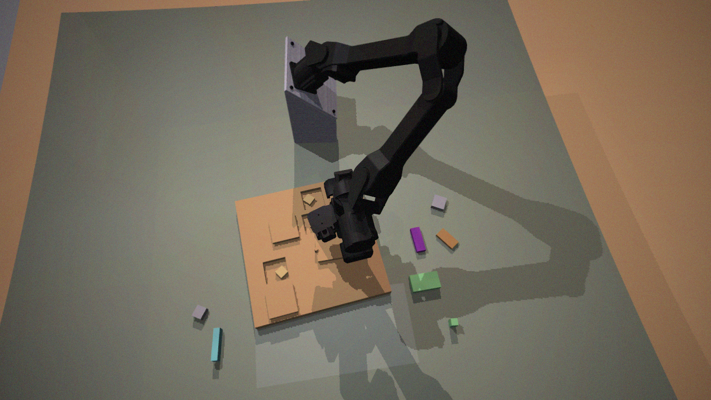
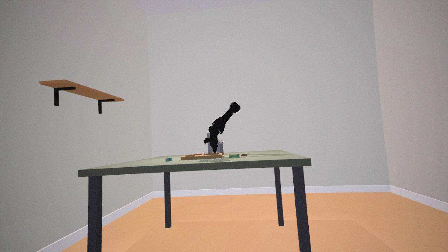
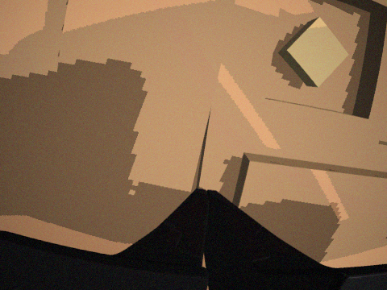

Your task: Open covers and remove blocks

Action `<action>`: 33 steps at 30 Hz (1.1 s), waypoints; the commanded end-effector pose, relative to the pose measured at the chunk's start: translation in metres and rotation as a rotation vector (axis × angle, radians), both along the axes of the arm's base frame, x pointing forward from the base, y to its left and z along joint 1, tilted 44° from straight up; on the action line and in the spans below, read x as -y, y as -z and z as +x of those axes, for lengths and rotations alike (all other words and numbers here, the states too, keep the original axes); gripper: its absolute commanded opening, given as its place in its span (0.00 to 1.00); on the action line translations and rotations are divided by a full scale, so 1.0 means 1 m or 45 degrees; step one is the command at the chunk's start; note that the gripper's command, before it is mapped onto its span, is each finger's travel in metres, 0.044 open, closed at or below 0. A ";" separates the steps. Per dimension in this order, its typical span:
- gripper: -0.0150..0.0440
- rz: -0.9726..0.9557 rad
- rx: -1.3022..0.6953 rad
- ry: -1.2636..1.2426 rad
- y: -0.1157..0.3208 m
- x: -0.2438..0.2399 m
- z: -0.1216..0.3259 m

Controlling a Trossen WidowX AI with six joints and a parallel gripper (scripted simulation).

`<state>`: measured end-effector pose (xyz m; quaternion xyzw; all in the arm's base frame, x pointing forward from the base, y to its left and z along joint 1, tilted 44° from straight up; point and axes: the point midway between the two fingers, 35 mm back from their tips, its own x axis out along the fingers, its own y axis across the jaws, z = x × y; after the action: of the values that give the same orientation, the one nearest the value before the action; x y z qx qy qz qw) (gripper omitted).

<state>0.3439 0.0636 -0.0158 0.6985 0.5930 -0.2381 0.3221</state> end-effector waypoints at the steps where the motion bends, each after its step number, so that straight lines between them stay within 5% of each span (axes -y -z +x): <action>1: 0.25 -0.004 0.000 0.004 -0.002 0.000 0.006; 33: 0.25 -0.004 0.003 0.004 -0.009 0.001 0.040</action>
<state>0.3794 0.0638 -0.0065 0.6989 0.5928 -0.2368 0.3225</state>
